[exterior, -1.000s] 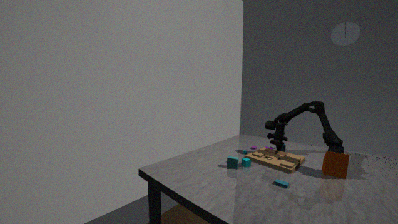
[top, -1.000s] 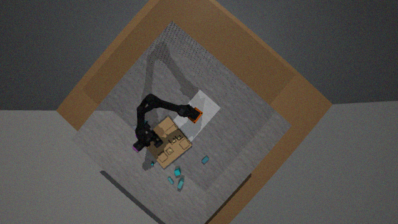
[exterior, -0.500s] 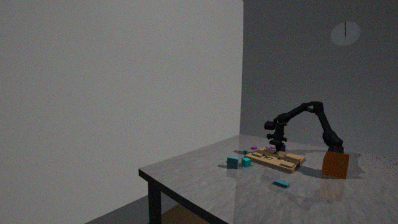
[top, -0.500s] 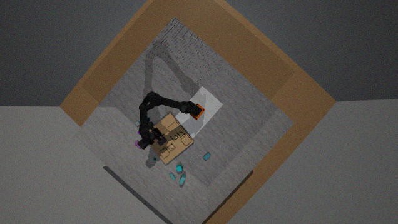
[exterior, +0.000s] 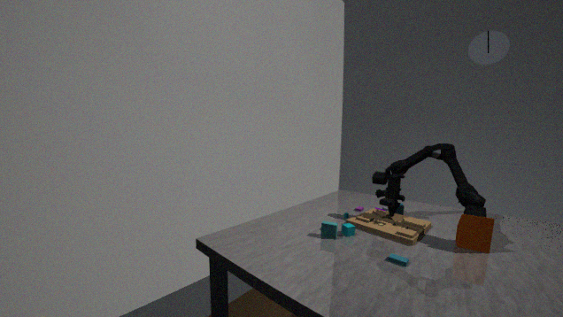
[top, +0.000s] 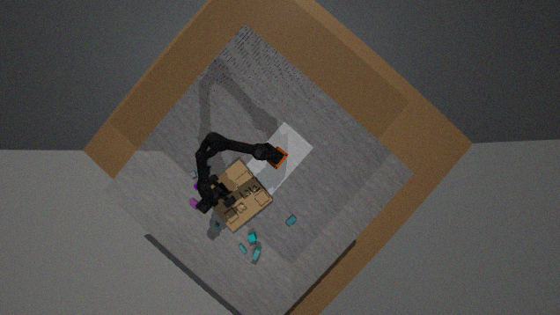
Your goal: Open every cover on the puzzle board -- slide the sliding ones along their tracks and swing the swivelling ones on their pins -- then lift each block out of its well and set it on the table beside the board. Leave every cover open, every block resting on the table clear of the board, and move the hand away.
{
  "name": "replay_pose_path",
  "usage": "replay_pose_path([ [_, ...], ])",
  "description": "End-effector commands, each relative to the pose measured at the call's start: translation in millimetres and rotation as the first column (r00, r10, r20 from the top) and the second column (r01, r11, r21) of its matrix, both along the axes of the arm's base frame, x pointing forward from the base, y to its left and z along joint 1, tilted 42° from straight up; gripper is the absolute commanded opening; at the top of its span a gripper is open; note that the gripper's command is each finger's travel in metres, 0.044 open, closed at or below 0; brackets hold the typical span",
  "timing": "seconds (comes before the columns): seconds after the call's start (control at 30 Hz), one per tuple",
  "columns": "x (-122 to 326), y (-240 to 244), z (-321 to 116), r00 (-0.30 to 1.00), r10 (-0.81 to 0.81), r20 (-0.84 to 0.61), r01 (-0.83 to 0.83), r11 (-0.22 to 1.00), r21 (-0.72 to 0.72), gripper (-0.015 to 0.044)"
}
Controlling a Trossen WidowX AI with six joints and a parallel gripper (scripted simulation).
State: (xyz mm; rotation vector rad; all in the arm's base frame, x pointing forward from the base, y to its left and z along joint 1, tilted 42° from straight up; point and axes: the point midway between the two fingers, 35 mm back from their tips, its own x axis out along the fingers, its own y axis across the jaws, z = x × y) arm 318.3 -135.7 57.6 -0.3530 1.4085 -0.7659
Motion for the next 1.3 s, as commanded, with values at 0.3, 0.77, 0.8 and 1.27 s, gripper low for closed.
replay_pose_path([
  [0.3,7,10,-8,1.000,0.000,0.002,0.000,1.000,-0.001,0.0000],
  [0.77,19,19,-17,1.000,0.000,0.002,0.000,1.000,0.000,0.0000],
  [0.8,20,20,-18,1.000,0.000,0.003,0.000,1.000,0.000,0.0000],
  [1.27,32,26,-23,1.000,0.000,0.003,0.000,1.000,0.000,0.0000],
])
